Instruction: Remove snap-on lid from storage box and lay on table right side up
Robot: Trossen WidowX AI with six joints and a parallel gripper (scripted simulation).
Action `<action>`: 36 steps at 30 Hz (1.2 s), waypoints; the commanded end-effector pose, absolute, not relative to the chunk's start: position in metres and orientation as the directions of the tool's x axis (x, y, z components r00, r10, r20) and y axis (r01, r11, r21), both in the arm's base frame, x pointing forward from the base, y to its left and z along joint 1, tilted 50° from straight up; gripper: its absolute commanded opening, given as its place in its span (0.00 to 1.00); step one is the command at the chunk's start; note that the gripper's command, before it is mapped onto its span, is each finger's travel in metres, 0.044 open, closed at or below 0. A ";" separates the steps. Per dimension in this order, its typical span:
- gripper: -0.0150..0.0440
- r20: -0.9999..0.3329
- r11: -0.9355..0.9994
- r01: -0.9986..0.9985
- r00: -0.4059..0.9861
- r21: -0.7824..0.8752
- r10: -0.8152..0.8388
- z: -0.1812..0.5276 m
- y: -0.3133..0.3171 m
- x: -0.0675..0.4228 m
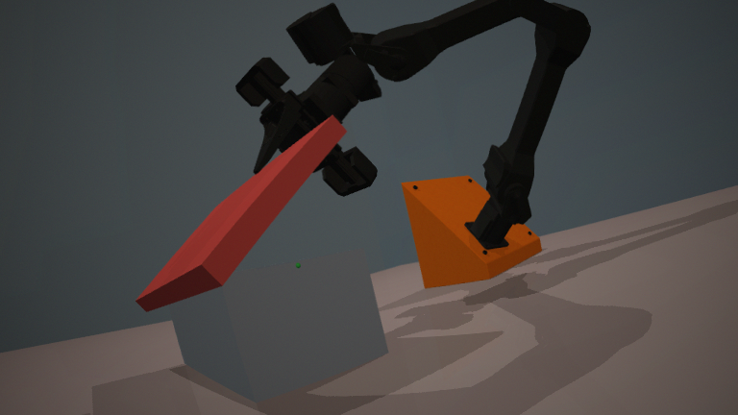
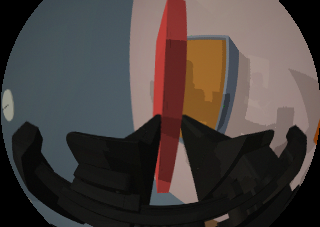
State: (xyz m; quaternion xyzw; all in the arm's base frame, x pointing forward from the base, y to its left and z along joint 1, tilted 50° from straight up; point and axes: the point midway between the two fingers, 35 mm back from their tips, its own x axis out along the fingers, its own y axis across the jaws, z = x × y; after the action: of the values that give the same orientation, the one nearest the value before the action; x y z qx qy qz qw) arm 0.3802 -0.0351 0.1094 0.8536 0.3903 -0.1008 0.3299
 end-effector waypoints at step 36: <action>0.25 -0.426 -0.476 0.727 0.681 0.495 0.596 0.145 -0.076 0.388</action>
State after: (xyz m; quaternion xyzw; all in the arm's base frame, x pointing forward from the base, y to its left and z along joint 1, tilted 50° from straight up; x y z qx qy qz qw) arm 0.3864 -0.0701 0.1395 0.8534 0.3907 -0.1011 0.3299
